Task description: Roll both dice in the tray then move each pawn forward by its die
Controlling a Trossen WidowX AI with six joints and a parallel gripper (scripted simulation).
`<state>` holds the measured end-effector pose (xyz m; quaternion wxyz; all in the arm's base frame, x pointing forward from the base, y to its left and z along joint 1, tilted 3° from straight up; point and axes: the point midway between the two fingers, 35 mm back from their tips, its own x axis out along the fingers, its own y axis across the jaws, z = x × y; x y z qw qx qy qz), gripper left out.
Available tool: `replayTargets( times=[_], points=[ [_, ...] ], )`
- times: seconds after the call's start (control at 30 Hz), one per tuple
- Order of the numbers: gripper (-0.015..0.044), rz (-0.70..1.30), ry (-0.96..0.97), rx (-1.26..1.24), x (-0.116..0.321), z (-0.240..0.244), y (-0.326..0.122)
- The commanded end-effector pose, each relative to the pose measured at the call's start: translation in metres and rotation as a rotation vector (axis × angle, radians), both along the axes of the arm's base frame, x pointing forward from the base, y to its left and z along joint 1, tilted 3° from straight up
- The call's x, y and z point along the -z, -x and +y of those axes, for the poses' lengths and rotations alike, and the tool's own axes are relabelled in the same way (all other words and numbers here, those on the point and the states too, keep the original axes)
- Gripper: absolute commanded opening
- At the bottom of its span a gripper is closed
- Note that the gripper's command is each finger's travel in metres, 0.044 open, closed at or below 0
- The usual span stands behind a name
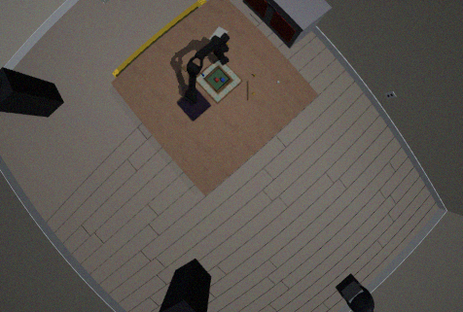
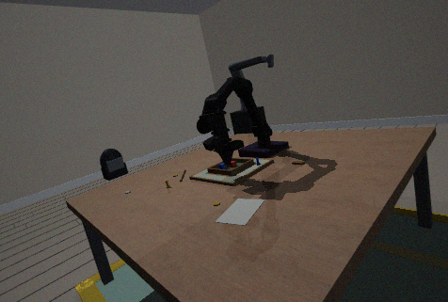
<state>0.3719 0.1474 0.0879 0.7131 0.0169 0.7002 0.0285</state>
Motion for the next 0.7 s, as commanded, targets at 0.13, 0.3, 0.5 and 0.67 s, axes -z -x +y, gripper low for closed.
replayTargets(
  times=[0.13, 0.3, 0.5, 0.67],
  points=[
    [0.0000, 0.002, 0.006, 0.011, 0.016, 0.006, 0.001],
    [0.0000, 0.002, 0.006, 0.011, 0.038, 0.007, 0.001],
    [0.0000, 0.002, 0.006, 0.011, 0.041, 0.007, 0.001],
    [0.0000, 0.002, 0.006, 0.011, 0.047, 0.008, 0.001]
  ],
)
